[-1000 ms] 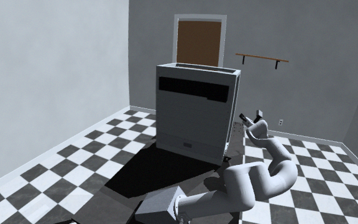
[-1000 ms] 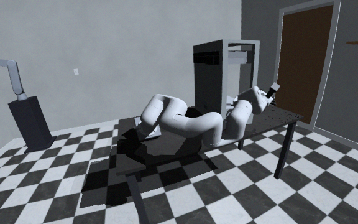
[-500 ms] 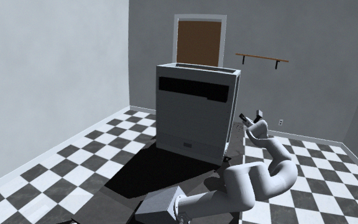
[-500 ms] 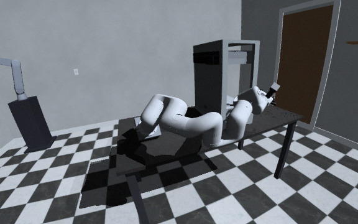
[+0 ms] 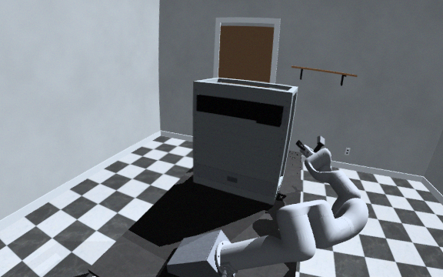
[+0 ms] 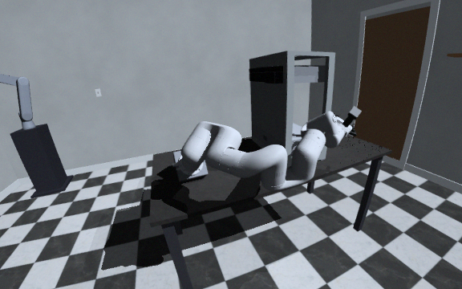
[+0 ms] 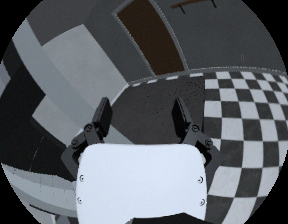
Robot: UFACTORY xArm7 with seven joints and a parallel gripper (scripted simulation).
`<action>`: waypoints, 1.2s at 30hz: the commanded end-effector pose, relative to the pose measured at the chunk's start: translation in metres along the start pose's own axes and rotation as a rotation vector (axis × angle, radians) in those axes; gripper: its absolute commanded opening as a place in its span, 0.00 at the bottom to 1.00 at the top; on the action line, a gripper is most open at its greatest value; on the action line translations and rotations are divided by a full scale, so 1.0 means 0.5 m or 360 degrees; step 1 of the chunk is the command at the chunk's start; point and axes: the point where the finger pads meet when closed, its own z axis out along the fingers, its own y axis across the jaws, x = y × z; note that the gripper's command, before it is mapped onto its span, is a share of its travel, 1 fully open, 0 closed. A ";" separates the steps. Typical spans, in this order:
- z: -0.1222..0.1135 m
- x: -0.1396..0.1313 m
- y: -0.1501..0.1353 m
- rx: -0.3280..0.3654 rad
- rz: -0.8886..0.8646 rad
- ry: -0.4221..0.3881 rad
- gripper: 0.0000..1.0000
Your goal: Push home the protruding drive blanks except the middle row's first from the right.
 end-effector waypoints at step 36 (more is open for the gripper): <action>-0.003 0.059 -0.029 0.0058 -0.0025 0.0067 1.00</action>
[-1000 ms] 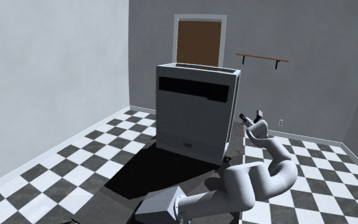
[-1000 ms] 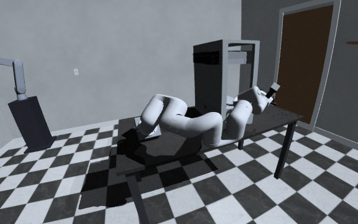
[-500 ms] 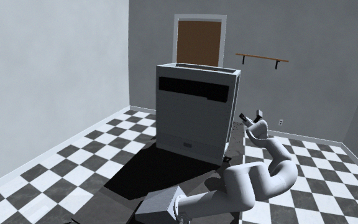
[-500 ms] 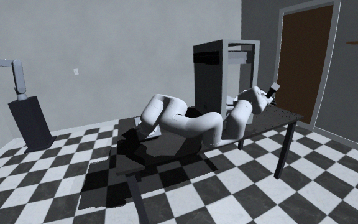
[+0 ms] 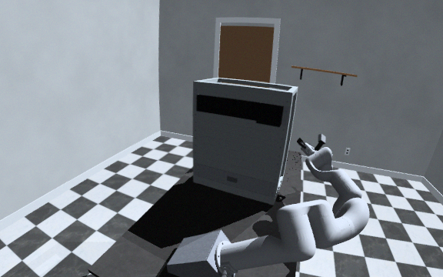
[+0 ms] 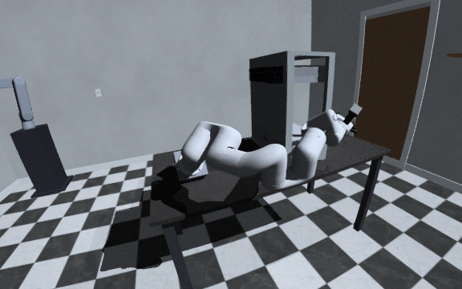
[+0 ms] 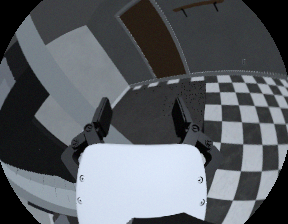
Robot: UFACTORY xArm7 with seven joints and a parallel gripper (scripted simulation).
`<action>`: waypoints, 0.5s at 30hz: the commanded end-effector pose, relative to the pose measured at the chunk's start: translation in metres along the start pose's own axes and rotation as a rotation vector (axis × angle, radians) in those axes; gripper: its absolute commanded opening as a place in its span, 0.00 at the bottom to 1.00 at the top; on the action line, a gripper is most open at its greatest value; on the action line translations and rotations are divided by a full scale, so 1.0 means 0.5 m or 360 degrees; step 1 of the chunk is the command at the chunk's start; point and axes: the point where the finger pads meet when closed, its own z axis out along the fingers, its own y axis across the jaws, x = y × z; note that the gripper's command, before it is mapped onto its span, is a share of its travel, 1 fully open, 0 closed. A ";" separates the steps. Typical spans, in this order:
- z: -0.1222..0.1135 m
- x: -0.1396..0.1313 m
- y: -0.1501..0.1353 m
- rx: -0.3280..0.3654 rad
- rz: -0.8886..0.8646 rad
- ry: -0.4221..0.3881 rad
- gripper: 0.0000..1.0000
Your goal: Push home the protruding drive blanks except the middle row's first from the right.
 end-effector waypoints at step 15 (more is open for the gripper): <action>-0.015 0.155 -0.086 0.0173 -0.0078 0.0166 1.00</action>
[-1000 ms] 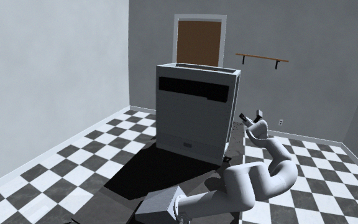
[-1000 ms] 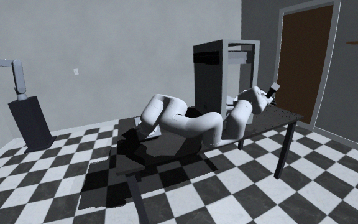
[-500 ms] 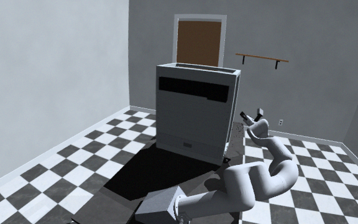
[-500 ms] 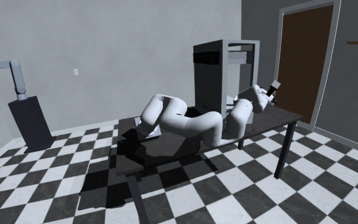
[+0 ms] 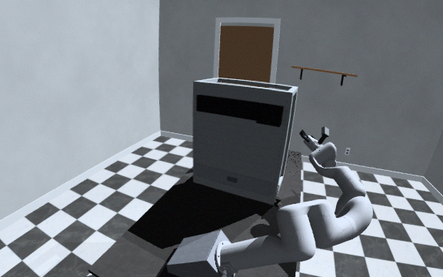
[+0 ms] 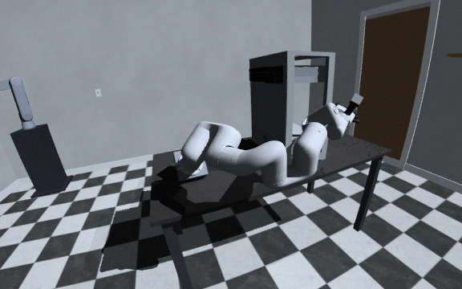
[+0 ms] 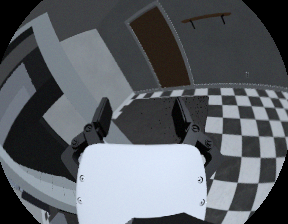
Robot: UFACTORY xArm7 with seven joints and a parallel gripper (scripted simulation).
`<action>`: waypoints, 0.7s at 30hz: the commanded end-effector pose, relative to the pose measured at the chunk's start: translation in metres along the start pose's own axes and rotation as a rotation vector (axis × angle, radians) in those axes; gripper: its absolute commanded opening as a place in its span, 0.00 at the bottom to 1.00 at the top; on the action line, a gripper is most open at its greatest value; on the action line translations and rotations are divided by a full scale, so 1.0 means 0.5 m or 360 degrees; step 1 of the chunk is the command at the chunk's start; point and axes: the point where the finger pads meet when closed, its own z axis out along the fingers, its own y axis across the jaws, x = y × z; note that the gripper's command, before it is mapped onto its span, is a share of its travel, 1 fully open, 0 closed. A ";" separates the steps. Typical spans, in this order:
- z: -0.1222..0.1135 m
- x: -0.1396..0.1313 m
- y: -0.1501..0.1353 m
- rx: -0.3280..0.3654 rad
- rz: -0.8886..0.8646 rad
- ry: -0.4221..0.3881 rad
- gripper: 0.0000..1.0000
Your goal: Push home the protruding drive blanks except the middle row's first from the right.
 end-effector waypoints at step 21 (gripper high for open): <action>-0.043 0.304 -0.241 0.0439 -0.0225 0.0253 1.00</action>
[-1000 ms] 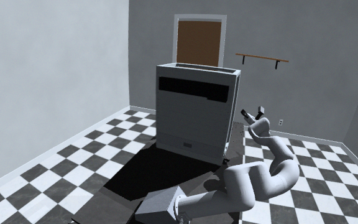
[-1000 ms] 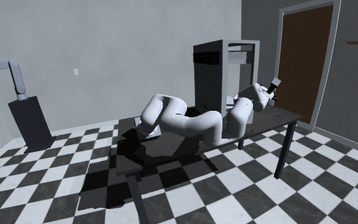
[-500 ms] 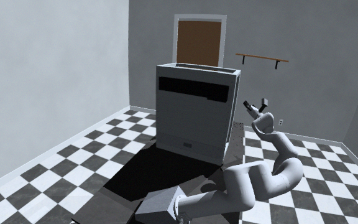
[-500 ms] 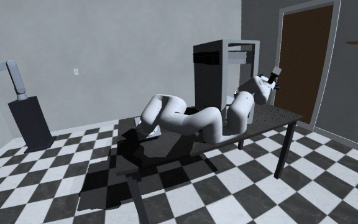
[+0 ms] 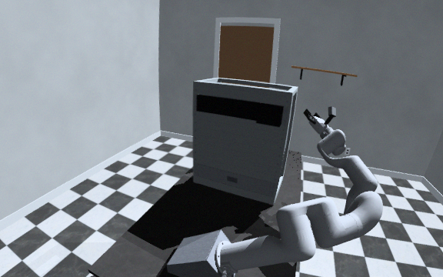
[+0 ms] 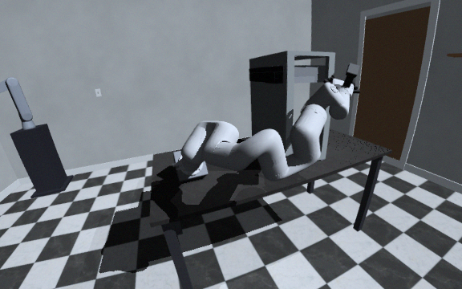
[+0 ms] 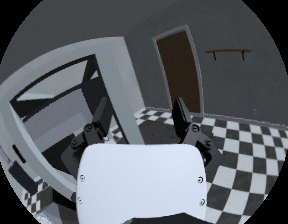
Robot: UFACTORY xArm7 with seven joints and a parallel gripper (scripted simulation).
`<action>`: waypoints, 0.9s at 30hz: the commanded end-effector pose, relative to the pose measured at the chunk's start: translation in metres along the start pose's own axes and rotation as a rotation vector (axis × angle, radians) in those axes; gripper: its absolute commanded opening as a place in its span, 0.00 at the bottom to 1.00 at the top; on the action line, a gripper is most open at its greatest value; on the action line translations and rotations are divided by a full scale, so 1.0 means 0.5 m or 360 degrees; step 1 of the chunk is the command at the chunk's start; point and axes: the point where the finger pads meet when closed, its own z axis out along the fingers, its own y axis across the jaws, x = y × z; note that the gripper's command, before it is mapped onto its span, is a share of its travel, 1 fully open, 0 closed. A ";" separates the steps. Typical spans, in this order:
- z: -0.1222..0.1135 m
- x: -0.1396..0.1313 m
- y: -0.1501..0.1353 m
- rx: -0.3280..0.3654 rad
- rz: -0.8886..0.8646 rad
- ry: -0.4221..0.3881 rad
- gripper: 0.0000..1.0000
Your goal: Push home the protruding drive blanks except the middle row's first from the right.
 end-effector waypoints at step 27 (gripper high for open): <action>-0.014 0.282 -0.391 0.0628 -0.0375 0.0017 1.00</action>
